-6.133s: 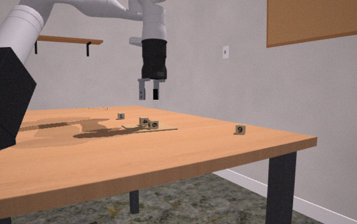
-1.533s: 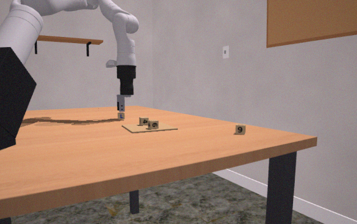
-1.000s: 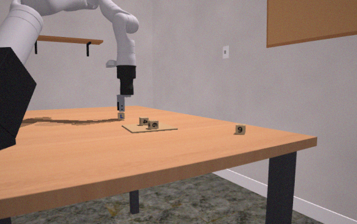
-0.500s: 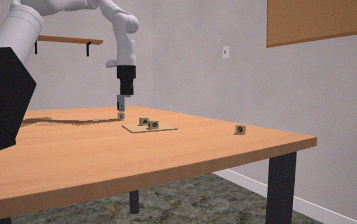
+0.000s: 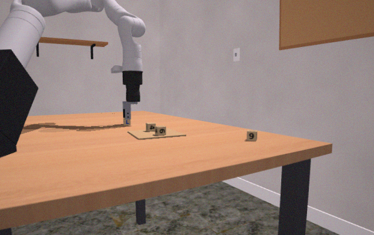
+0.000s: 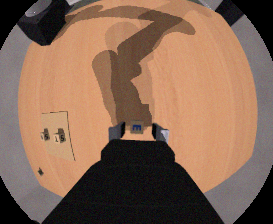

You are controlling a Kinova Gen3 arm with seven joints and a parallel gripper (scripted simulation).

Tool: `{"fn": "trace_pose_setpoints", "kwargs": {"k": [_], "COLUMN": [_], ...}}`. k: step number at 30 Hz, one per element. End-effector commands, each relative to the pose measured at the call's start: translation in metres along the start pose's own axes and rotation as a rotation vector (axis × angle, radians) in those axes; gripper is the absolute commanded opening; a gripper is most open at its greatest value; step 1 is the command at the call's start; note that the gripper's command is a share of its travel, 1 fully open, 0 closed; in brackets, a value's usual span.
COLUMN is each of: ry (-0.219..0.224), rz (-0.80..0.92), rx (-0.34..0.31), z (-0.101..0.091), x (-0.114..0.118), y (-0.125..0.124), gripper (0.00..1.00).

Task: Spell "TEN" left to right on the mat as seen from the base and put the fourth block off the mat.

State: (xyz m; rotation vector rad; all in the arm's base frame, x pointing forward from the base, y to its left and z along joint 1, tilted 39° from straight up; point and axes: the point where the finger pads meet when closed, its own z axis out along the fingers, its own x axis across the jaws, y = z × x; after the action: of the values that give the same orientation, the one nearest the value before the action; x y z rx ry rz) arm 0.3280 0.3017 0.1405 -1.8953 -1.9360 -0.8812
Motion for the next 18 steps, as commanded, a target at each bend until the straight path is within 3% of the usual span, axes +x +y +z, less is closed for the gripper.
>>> {"fn": "trace_pose_setpoints", "kwargs": {"k": [1,18], "ry": [-0.007,-0.007], "rz": [0.001,0.001], "rx": [0.003,0.003], "z": [0.005,0.024], "x": [-0.003,-0.003], "y": [-0.001,-0.001], "gripper": [1.00,1.00]}}
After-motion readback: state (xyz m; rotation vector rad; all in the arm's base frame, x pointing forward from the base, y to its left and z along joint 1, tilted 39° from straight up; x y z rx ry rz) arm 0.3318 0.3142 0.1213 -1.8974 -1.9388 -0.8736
